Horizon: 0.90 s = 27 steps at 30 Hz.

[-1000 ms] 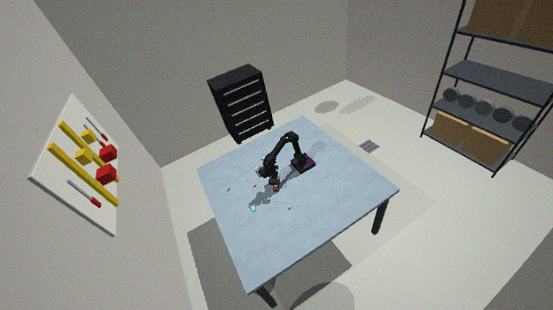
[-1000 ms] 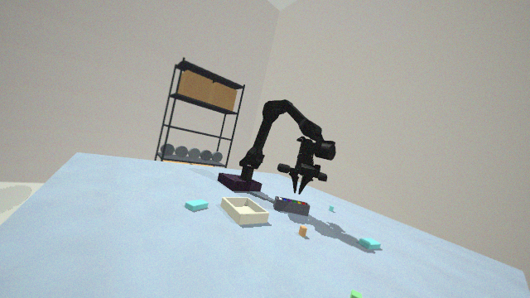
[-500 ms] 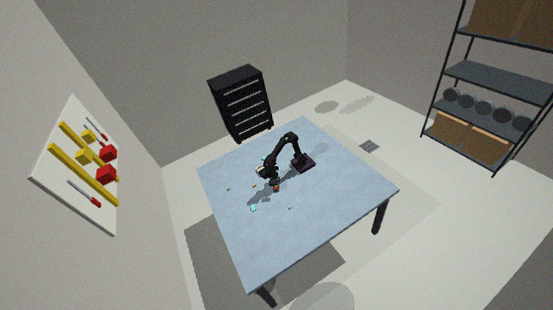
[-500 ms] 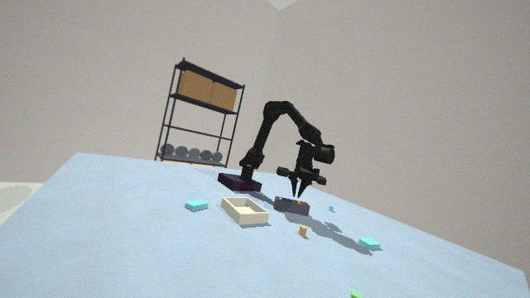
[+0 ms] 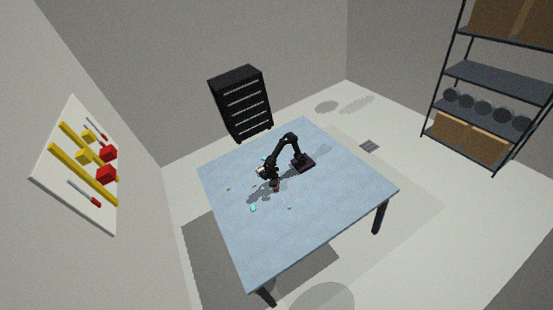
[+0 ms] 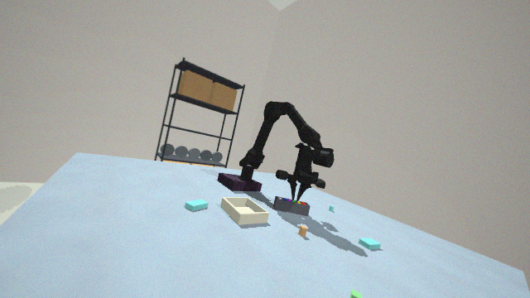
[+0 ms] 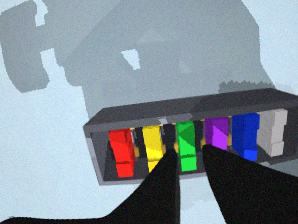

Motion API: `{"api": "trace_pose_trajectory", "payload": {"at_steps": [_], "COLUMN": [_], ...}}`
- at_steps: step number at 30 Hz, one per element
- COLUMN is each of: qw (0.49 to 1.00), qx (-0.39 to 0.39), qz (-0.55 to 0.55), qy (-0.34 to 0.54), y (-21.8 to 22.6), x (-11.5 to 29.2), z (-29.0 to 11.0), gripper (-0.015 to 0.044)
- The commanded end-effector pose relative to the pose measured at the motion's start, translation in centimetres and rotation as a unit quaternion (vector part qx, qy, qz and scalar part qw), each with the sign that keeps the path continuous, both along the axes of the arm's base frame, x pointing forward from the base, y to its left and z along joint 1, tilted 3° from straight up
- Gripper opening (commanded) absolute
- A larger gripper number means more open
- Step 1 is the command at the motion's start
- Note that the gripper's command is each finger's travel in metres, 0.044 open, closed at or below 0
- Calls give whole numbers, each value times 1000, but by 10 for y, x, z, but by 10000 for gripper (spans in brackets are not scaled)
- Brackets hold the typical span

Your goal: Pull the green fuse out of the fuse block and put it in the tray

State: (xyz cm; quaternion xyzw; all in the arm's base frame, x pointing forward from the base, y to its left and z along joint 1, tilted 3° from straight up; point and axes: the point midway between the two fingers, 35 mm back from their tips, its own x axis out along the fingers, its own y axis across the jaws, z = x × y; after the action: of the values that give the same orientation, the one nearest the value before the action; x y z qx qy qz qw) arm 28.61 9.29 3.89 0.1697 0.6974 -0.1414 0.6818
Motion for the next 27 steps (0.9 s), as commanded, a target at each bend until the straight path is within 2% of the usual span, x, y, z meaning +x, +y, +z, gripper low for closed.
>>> {"api": "trace_pose_trajectory", "payload": {"at_steps": [1, 24, 27], "qw": [1000, 1000, 1000], "qx": [-2, -2, 0], "qz": [-3, -3, -1], "qy": [-1, -1, 0], "y": [0, 0, 0], "x": [0, 0, 0], "z": [-1, -11, -10], "gripper": [71, 71, 51]}}
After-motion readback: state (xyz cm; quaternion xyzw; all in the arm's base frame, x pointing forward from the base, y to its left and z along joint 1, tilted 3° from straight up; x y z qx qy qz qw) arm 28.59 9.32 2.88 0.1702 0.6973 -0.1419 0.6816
